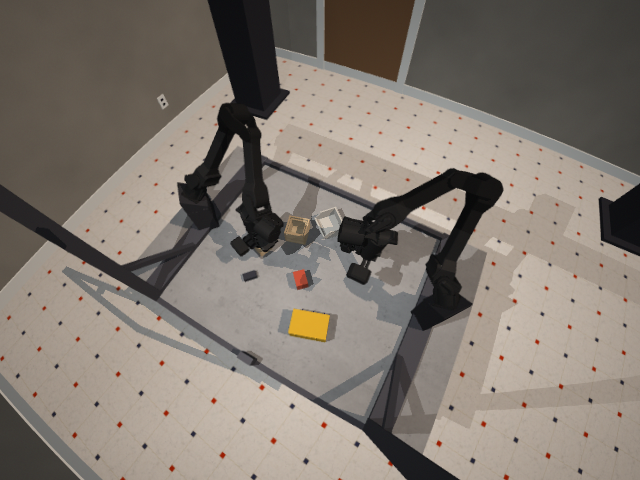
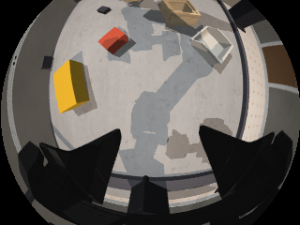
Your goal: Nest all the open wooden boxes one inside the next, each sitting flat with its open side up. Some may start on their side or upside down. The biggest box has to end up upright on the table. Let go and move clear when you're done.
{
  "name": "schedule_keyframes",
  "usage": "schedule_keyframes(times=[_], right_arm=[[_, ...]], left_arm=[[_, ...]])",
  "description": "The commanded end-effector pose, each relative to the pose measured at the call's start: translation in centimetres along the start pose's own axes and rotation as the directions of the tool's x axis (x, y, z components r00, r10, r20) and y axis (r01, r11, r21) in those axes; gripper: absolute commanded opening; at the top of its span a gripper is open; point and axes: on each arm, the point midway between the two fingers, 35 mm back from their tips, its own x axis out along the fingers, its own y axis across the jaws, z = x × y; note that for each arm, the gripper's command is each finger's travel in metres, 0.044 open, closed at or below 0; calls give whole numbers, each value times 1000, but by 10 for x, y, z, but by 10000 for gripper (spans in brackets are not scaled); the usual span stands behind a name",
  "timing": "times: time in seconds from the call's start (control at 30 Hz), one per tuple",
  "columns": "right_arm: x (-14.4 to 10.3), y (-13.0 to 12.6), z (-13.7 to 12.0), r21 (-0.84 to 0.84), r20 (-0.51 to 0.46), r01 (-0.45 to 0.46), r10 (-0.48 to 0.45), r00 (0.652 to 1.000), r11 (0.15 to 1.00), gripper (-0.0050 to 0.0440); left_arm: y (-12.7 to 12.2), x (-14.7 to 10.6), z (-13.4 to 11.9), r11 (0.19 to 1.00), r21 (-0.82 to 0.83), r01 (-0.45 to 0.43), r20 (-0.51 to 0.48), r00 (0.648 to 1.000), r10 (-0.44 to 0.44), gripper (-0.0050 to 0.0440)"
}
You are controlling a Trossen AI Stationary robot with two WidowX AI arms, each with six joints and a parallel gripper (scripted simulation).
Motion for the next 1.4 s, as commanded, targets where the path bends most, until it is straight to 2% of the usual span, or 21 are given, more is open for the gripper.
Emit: schedule_keyframes(times=[0.0, 0.1, 0.33, 0.47, 0.57, 1.03, 1.1, 1.27, 1.37], right_arm=[[-2, 0, 3, 7, 8, -1, 1, 1000, 1000, 400], [-2, 0, 3, 7, 8, -1, 1, 1000, 1000, 400], [-2, 0, 3, 7, 8, -1, 1, 1000, 1000, 400], [-2, 0, 3, 7, 8, -1, 1, 1000, 1000, 400], [-2, 0, 3, 7, 8, -1, 1, 1000, 1000, 400], [-2, 0, 3, 7, 8, -1, 1, 1000, 1000, 400], [-2, 0, 3, 7, 8, -1, 1, 1000, 1000, 400], [-2, 0, 3, 7, 8, -1, 1, 1000, 1000, 400], [-2, 0, 3, 7, 8, -1, 1, 1000, 1000, 400]], left_arm=[[5, -19, 5, 1000, -17, -9, 15, 1000, 10, 208], [5, -34, 4, 1000, -17, -10, 16, 1000, 10, 208], [12, -31, 8, 1000, -11, 1, 14, 1000, -1, 208], [34, -39, 18, 1000, -18, 2, 21, 1000, -1, 208], [38, -38, 19, 1000, -12, 4, 11, 1000, -4, 208], [121, -69, 32, 1000, -17, -7, 19, 1000, 8, 208], [121, -69, 32, 1000, -17, -7, 19, 1000, 8, 208], [148, -81, 31, 1000, -15, -16, 21, 1000, 16, 208], [151, -80, 31, 1000, -10, -13, 14, 1000, 14, 208]])
